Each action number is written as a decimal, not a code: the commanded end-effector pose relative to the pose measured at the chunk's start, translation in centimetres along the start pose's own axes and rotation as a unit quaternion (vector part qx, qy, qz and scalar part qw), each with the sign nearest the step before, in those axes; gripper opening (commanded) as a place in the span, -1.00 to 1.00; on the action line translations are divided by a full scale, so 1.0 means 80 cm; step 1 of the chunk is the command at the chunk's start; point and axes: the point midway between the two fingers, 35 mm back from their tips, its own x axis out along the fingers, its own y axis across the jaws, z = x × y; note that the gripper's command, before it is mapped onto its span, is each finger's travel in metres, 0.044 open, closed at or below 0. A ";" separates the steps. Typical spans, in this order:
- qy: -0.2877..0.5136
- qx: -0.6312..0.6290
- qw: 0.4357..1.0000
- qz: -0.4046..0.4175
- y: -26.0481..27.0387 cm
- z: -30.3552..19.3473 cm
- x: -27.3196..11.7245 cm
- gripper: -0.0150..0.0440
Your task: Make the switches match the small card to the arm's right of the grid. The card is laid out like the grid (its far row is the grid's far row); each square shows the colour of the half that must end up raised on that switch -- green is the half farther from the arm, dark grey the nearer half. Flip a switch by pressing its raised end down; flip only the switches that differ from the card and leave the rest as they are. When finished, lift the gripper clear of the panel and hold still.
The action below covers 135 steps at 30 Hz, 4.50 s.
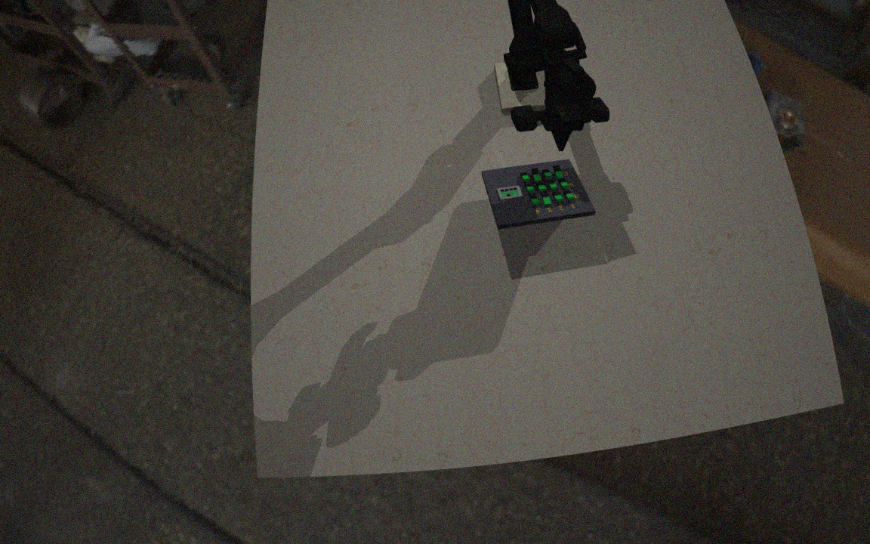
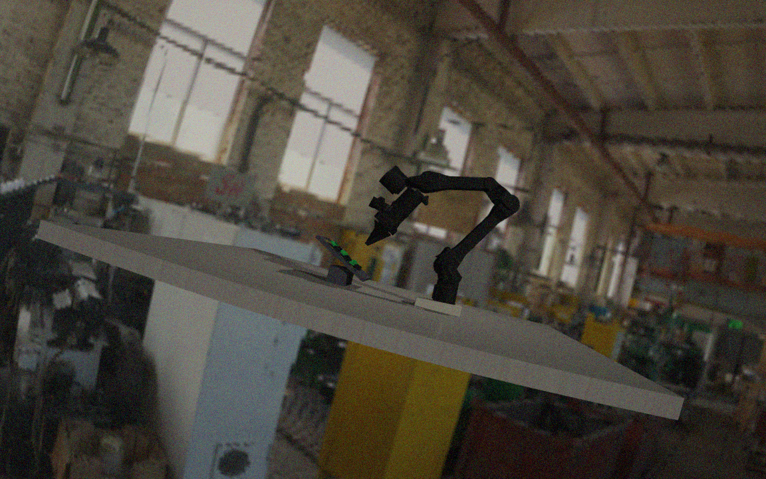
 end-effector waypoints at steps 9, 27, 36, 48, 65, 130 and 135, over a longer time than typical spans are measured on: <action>0.014 0.000 1.000 -0.003 -0.031 -0.003 0.019 -0.49; 0.020 0.000 1.000 -0.003 -0.031 -0.004 0.058 -0.49; 0.019 0.000 1.000 -0.003 -0.031 -0.004 0.071 -0.49; 0.019 0.000 1.000 -0.003 -0.031 -0.004 0.071 -0.49; 0.019 0.000 1.000 -0.003 -0.031 -0.004 0.071 -0.49; 0.009 -0.002 1.000 -0.006 -0.086 -0.004 -0.003 -0.49; 0.014 -0.002 1.000 -0.006 -0.092 -0.003 0.019 -0.49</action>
